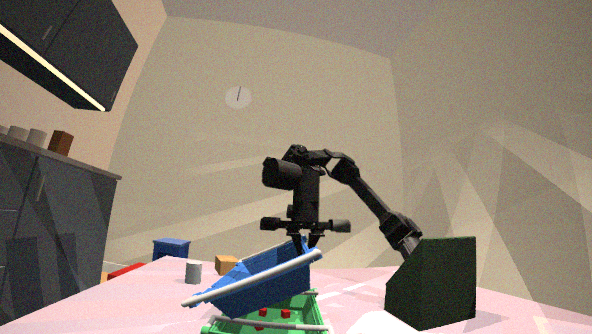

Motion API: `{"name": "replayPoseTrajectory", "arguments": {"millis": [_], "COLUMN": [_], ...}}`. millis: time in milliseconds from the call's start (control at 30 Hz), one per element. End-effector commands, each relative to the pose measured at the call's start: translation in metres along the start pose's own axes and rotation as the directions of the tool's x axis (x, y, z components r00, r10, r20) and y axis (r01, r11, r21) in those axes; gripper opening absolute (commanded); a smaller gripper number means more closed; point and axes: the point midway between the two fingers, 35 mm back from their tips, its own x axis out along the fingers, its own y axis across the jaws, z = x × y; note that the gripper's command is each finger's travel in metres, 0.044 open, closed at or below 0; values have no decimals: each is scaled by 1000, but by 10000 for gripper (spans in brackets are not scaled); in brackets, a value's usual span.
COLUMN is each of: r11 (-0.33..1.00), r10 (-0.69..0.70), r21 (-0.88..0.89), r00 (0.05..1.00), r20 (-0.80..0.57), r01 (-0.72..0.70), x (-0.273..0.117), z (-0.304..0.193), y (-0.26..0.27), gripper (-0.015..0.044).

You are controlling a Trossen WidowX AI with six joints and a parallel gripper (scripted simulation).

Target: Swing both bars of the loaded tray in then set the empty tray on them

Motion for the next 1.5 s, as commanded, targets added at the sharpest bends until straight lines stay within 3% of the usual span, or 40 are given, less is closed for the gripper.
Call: {"name": "replayPoseTrajectory", "arguments": {"millis": [0,1467], "r11": [999,999], "r10": [33,33], "r21": [-6,-7], "r00": [999,999], "r20": [-3,-1], "r01": [-33,-33], "x": [-1,40], "z": [-1,-1], "y": [2,-21], "gripper": [0,0]}}
